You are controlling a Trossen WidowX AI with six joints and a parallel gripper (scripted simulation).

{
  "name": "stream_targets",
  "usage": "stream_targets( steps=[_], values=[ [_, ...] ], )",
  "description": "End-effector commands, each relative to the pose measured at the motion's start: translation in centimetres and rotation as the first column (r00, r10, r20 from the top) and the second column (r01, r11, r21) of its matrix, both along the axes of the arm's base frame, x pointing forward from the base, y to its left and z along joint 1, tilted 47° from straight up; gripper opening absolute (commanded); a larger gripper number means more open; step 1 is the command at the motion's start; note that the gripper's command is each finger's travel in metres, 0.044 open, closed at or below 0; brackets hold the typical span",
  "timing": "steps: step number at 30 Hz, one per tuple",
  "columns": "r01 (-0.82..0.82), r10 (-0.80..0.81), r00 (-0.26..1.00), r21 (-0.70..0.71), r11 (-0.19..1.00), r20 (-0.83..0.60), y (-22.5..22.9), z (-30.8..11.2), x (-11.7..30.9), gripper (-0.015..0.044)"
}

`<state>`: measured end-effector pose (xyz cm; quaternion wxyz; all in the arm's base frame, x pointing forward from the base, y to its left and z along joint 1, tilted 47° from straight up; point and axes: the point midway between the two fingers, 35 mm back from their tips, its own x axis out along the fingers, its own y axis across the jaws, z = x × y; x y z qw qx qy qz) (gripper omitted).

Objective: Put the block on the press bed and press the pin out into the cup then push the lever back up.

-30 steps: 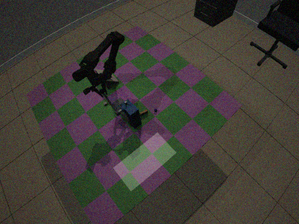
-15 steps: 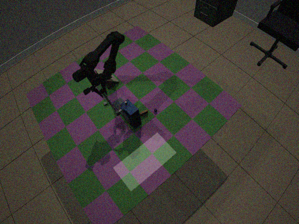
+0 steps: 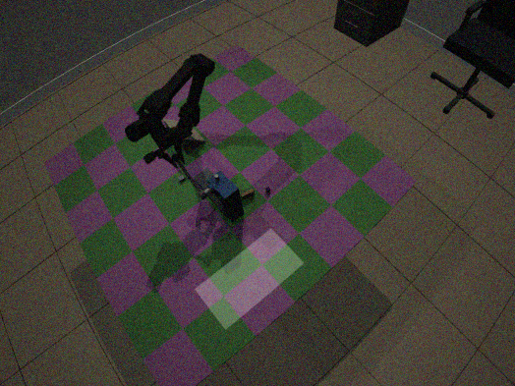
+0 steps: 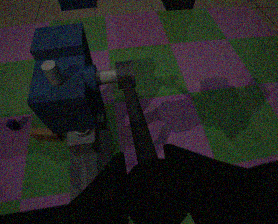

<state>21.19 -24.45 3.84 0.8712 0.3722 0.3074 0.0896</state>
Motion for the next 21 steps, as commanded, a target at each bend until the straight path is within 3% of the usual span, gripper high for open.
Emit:
stream_targets(
  steps=[1,21],
  values=[
    [-0.012,0.012,0.999,0.014,1.0,-0.031,0.88,-0.82,-0.42,0.0],
    [-0.012,0.012,0.999,0.014,1.0,-0.031,1.55,-1.45,-0.66,0.0]
  ],
)
